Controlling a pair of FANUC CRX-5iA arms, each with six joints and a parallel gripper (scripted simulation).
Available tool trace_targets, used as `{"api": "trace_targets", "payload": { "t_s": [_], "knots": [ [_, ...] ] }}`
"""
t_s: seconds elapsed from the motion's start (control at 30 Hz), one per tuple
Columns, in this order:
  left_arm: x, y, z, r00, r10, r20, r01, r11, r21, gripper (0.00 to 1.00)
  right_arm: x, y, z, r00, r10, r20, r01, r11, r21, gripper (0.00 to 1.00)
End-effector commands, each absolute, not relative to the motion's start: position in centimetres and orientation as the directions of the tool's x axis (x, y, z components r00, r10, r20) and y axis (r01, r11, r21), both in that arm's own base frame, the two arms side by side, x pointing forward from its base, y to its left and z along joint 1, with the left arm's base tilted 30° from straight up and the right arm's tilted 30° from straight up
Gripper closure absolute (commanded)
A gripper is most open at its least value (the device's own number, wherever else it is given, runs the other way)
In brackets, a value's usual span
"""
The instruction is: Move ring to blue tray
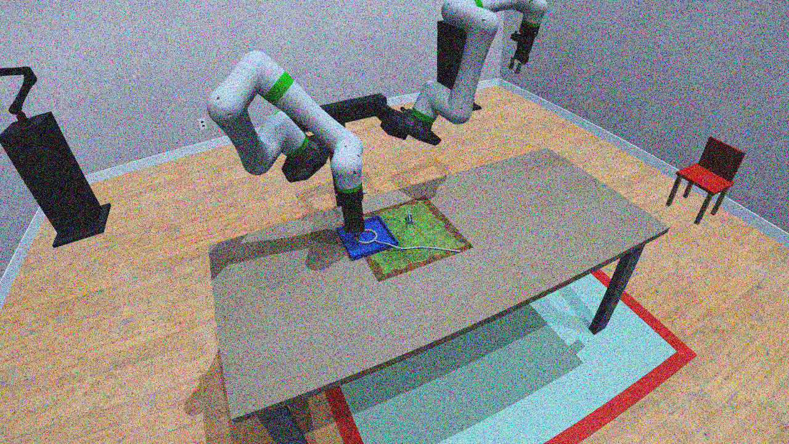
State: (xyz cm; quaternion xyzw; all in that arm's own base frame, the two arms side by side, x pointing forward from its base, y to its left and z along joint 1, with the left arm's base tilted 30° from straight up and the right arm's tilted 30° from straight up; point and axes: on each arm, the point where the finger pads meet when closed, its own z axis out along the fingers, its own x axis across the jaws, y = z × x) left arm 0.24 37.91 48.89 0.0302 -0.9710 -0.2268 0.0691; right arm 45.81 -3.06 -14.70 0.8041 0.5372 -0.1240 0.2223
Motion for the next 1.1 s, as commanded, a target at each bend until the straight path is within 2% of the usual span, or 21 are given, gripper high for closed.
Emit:
{"api": "trace_targets", "payload": {
  "t_s": [0.0,0.5,0.53,1.07],
  "knots": [
    [0.27,37.89,48.99,-0.989,-0.090,0.120,-0.027,0.894,0.447,0.00,45.89,-2.99,-14.64,0.392,0.810,-0.437,0.919,-0.323,0.226,1.00],
    [0.27,37.89,48.99,-0.989,-0.090,0.120,-0.027,0.894,0.447,0.00,45.89,-2.99,-14.64,0.392,0.810,-0.437,0.919,-0.323,0.226,1.00],
    [0.27,37.89,48.99,-0.989,-0.090,0.120,-0.027,0.894,0.447,0.00,45.89,-2.99,-14.64,0.392,0.810,-0.437,0.919,-0.323,0.226,0.45],
    [0.27,37.89,48.99,-0.989,-0.090,0.120,-0.027,0.894,0.447,0.00,45.89,-2.99,-14.64,0.392,0.810,-0.437,0.919,-0.323,0.226,0.45]
  ]
}}
